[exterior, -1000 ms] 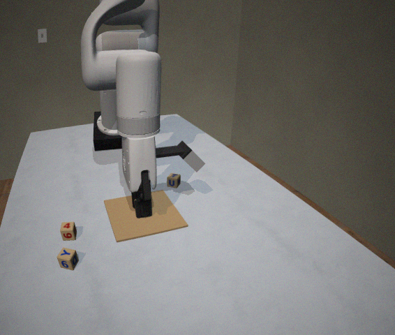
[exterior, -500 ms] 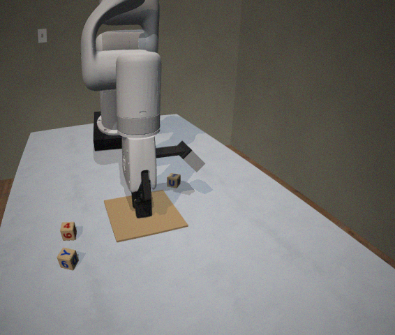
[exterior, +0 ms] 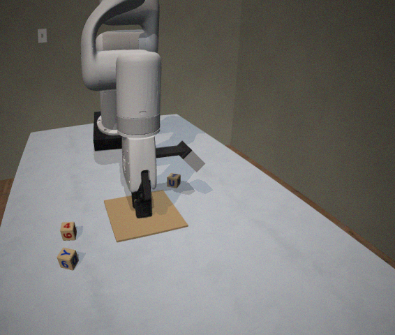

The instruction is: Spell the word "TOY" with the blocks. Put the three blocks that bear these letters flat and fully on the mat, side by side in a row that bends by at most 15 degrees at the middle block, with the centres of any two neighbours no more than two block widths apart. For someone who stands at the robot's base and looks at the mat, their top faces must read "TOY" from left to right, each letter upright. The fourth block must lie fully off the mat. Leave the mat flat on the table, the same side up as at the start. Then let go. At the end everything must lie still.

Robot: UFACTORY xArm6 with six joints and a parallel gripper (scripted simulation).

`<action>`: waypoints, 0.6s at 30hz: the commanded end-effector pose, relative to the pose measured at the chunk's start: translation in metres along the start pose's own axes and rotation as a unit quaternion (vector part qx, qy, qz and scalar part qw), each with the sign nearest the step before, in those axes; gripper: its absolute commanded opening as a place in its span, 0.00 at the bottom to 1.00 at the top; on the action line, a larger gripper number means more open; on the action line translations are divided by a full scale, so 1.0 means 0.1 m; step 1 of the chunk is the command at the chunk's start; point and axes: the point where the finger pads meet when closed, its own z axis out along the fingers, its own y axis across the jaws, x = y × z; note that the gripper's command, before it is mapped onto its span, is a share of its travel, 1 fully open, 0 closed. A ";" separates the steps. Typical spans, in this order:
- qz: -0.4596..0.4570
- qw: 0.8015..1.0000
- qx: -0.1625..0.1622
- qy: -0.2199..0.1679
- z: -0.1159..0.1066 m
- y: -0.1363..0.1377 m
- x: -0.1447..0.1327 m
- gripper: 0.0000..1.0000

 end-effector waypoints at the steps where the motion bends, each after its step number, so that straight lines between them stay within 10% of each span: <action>1: 0.000 1.000 -0.002 0.000 -0.01 0.01 0.00 0.30; 18: 0.000 1.000 -0.002 0.000 -0.01 0.01 0.00 0.42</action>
